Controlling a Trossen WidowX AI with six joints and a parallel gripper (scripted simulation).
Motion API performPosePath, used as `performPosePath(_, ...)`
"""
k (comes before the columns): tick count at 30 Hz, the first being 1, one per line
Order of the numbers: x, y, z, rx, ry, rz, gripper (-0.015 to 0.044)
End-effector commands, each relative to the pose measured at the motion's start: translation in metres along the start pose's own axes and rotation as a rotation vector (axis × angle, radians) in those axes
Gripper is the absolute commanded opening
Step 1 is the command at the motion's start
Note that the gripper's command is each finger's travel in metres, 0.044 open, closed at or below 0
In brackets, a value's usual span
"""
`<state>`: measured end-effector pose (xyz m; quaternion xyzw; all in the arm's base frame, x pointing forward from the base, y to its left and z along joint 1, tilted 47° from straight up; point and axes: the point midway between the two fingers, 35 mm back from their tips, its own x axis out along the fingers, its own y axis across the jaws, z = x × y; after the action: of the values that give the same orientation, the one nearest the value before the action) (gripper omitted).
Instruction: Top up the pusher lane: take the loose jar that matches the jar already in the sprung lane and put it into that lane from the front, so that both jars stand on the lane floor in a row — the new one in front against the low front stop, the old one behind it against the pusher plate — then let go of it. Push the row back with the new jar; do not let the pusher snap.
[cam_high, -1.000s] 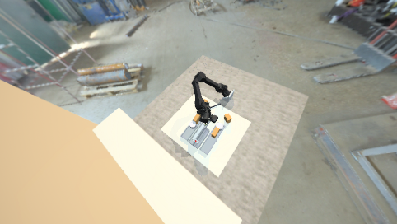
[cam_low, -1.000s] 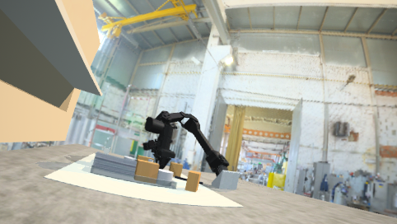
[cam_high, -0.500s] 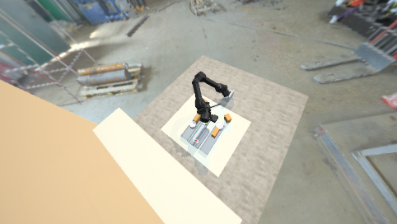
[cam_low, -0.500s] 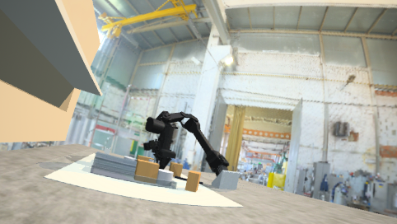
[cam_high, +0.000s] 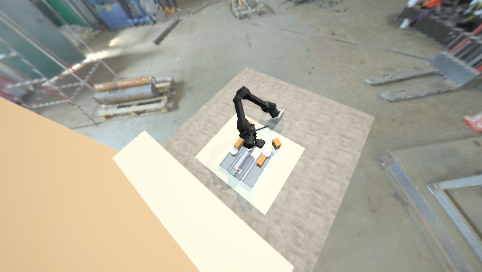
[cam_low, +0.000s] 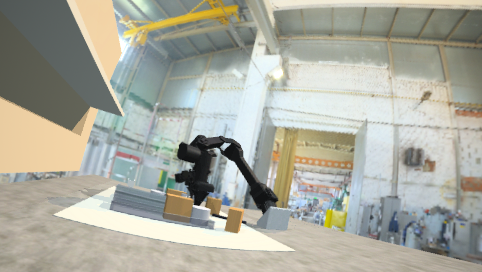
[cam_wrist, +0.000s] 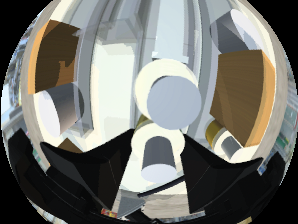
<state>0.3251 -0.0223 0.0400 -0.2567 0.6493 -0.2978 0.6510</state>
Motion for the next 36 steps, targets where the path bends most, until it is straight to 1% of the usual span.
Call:
performPosePath(1, 0.0, -0.001, 0.001, 0.011, -0.009, -0.007, 0.0)
performPosePath(17, 0.0, 0.0, -0.002, 0.011, -0.009, -0.007, 0.0)
performPosePath(28, 0.0, 0.0, -0.001, 0.011, -0.009, -0.007, 0.0289)
performPosePath(29, 0.0, 0.0, -0.001, 0.011, -0.009, -0.007, 0.0305)
performPosePath(36, -0.014, 0.001, -0.001, 0.011, -0.009, -0.006, 0.0305)
